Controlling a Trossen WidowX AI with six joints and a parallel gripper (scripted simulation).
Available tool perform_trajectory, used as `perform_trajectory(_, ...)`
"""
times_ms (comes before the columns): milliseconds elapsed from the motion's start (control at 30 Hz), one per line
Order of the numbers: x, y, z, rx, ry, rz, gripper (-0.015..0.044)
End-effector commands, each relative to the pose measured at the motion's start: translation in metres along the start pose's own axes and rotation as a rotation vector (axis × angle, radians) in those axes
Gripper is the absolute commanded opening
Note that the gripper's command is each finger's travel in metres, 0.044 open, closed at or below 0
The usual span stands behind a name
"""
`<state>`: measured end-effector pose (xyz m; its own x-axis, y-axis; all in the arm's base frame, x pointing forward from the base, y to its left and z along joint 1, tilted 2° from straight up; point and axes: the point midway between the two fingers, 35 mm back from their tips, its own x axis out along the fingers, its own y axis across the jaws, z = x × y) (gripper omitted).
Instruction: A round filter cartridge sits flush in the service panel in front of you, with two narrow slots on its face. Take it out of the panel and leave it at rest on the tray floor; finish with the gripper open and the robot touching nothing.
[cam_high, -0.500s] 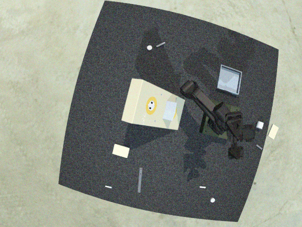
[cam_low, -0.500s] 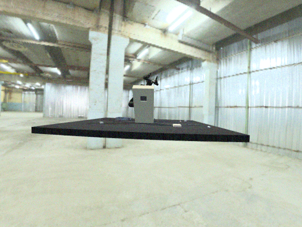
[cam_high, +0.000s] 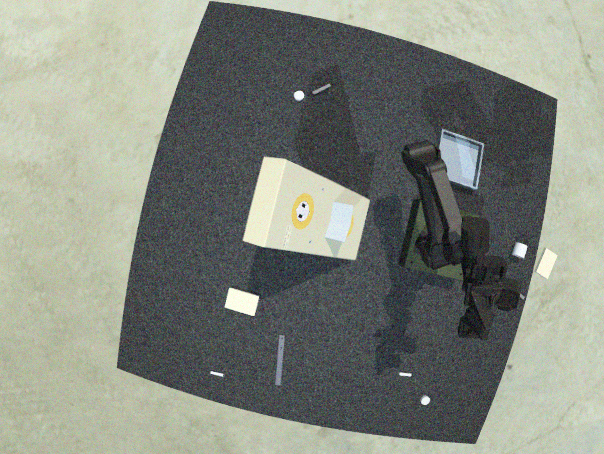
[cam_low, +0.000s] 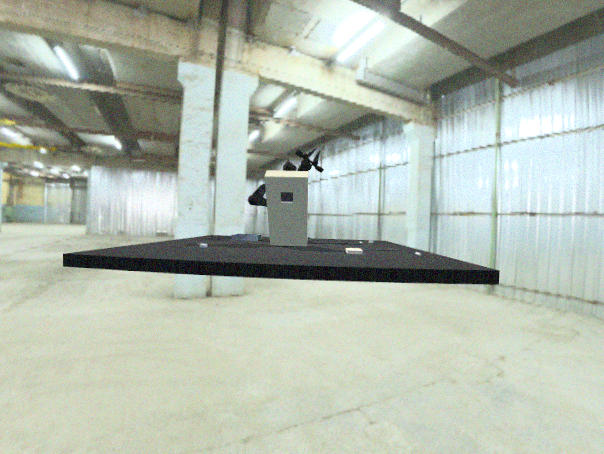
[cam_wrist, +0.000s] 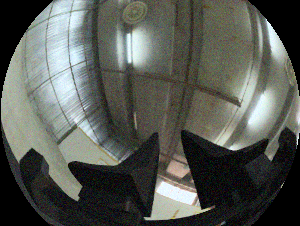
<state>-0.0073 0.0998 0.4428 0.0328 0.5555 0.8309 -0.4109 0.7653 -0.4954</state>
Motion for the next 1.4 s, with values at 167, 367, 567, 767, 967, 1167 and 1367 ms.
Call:
perform_trajectory(167, 0.025, 0.054, -0.049, -0.084, 0.230, 0.216, 0.0091)
perform_trajectory(367, 0.025, 0.069, -0.107, -0.067, 0.477, 0.299, 0.0091)
perform_trajectory(567, 0.006, 0.063, -0.173, -0.002, 0.788, 0.299, 0.0091)
perform_trajectory(767, -0.033, 0.037, -0.233, 0.107, 1.130, 0.186, 0.0091)
perform_trajectory(967, -0.086, -0.002, -0.272, 0.246, 1.444, -0.061, 0.0091)
perform_trajectory(1167, -0.148, -0.045, -0.288, 0.401, 1.702, -0.410, 0.0091)
perform_trajectory(1367, -0.195, -0.074, -0.285, 0.529, 1.841, -0.725, 0.0091)
